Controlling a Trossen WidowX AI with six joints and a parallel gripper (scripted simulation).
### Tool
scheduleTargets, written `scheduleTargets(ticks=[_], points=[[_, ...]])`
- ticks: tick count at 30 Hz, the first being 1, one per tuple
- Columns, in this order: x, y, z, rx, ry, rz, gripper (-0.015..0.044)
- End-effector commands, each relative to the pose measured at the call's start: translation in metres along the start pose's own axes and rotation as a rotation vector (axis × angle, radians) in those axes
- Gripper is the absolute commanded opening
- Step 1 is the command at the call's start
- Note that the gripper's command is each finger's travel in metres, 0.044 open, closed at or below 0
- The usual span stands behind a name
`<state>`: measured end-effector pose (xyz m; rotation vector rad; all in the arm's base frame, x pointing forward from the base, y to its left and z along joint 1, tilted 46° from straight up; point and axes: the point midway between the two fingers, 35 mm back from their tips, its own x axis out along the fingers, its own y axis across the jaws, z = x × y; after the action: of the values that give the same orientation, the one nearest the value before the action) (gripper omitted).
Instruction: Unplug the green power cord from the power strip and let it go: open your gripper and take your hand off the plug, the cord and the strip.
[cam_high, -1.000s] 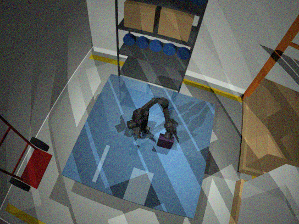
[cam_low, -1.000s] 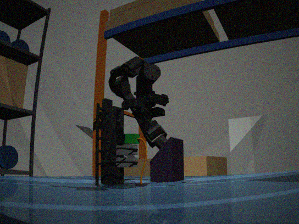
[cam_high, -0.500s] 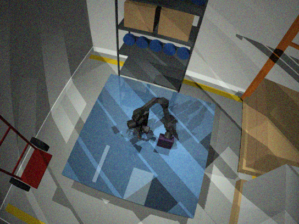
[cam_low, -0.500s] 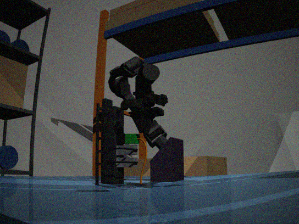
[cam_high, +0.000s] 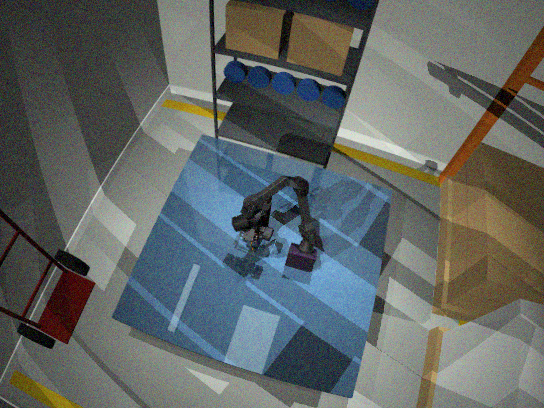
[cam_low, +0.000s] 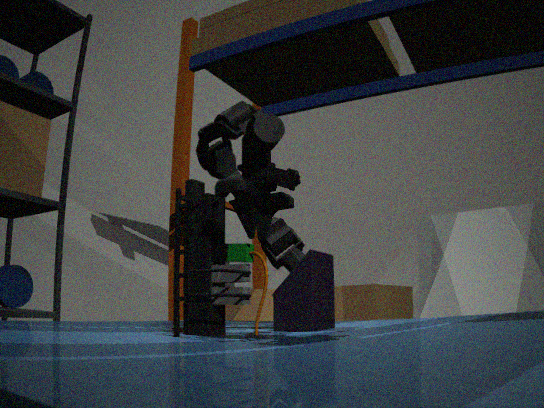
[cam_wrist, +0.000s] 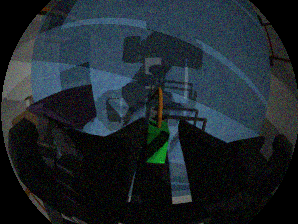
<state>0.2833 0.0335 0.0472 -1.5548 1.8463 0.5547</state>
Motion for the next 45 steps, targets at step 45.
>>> scheduleTargets(ticks=[45], points=[[0.011,0.002,-0.029,-0.001,0.004,0.002,0.0000]])
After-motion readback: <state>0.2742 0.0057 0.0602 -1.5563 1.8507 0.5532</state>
